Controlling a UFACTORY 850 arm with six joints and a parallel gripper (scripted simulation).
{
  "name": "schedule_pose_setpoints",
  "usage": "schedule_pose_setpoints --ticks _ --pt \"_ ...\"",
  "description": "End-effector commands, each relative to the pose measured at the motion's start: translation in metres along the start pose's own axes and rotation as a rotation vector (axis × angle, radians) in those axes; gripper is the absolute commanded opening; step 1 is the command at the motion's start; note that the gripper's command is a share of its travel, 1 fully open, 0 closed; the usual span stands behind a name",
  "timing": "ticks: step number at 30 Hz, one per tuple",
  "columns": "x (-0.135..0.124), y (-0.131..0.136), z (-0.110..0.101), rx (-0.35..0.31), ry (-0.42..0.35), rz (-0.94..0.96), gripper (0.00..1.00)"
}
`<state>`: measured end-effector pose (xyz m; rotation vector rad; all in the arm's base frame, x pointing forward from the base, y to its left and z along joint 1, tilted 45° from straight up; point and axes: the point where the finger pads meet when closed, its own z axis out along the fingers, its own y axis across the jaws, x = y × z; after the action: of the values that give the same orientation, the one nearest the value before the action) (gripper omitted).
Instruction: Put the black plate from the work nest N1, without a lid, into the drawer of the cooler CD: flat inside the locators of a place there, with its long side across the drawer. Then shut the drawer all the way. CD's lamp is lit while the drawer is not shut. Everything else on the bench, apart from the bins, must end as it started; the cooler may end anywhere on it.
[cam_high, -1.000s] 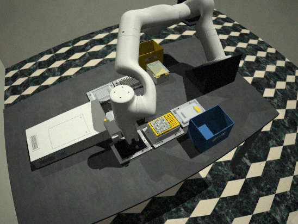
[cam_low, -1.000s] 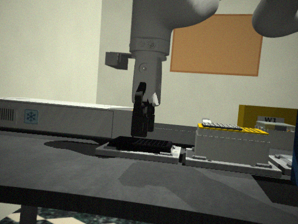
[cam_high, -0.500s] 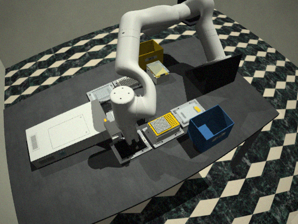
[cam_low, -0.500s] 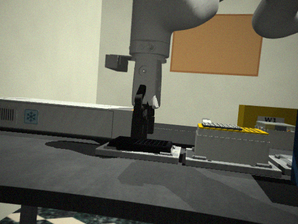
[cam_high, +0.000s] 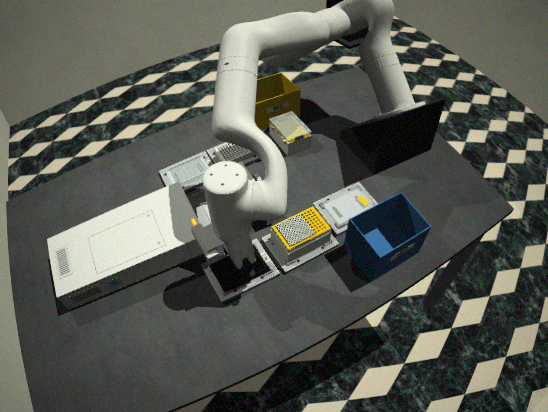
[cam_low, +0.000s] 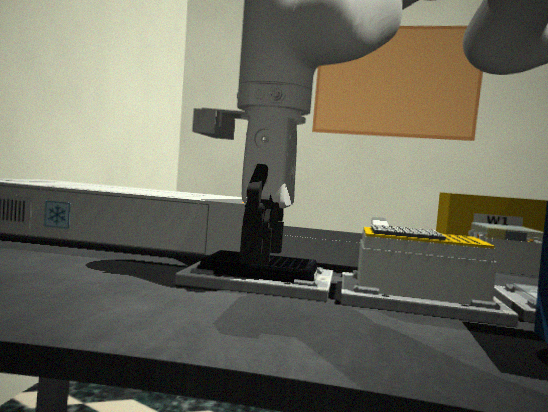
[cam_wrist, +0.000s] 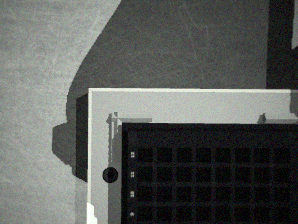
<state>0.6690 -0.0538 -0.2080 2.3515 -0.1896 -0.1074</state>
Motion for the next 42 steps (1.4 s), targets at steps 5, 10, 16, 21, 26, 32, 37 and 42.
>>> schedule_pose_setpoints --ticks 5,10,16,21,26,32,37,42 --pt "0.0009 -0.0001 0.004 0.001 0.002 0.001 1.0" --pt "0.0009 0.0 0.0053 0.001 0.002 0.001 1.0" --pt "0.0009 -0.0001 0.0053 0.001 0.002 0.001 1.0" --pt "0.0009 -0.0001 0.0052 0.001 0.002 0.001 1.0" --pt "0.0009 -0.0001 0.0053 0.001 0.002 0.001 1.0" --pt "0.0009 -0.0001 0.0042 0.001 0.002 0.001 0.0" --pt "0.0009 -0.0001 0.0042 0.001 0.002 0.001 0.0" --pt "0.0009 -0.0001 0.0043 0.001 0.002 0.001 0.0"
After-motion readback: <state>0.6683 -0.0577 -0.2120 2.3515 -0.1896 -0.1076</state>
